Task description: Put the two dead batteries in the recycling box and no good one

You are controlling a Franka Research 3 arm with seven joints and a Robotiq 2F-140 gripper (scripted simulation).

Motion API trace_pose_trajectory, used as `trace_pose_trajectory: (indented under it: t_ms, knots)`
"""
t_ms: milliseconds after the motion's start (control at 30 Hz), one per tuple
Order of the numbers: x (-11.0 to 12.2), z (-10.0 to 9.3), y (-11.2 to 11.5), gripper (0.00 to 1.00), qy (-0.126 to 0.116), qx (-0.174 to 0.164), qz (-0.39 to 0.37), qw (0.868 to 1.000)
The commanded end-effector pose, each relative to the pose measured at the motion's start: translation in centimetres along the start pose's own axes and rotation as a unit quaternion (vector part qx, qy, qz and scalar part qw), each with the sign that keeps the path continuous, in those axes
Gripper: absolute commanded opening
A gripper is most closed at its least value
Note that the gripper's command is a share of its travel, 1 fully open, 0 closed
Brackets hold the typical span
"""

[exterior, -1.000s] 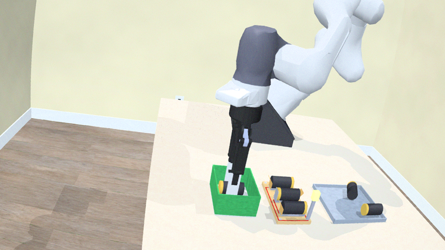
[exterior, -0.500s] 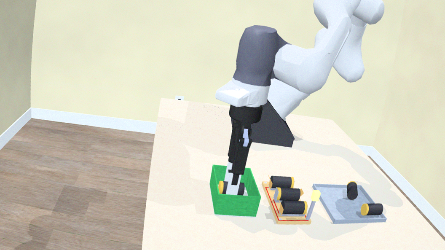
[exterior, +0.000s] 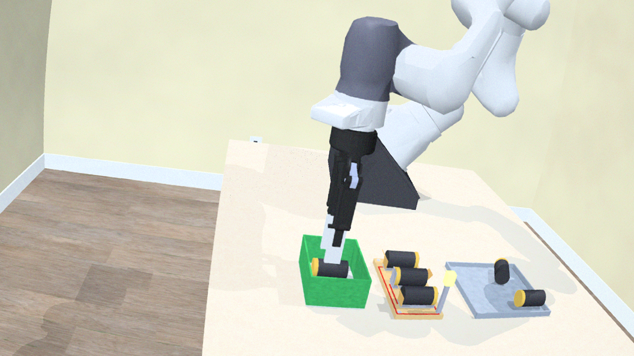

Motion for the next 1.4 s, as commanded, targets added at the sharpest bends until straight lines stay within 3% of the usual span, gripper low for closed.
trace_pose_trajectory:
  t_ms: [0,267,700,933,1367]
  knots:
    - [0.3,-0.9,0.2,0.29,0.005,-0.004,0.001,1.0]
    - [0.3,-4.3,0.2,0.29,0.005,-0.004,0.001,1.0]
    - [0.3,-5.0,0.2,0.29,0.005,-0.004,0.001,1.0]
    - [0.3,-8.0,0.1,0.29,0.005,-0.004,0.001,1.0]
    - [0.4,-8.1,1.1,0.29,0.005,-0.004,0.001,1.0]
Point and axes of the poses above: the point where the finger pads meet when closed, its own z axis out along the fingers, its own x axis across the jaws, y = z × x, the point moved 1 cm from there along -z, back along the fingers, and after that the axes turned 7 degrees about z, right-handed, at the moved point
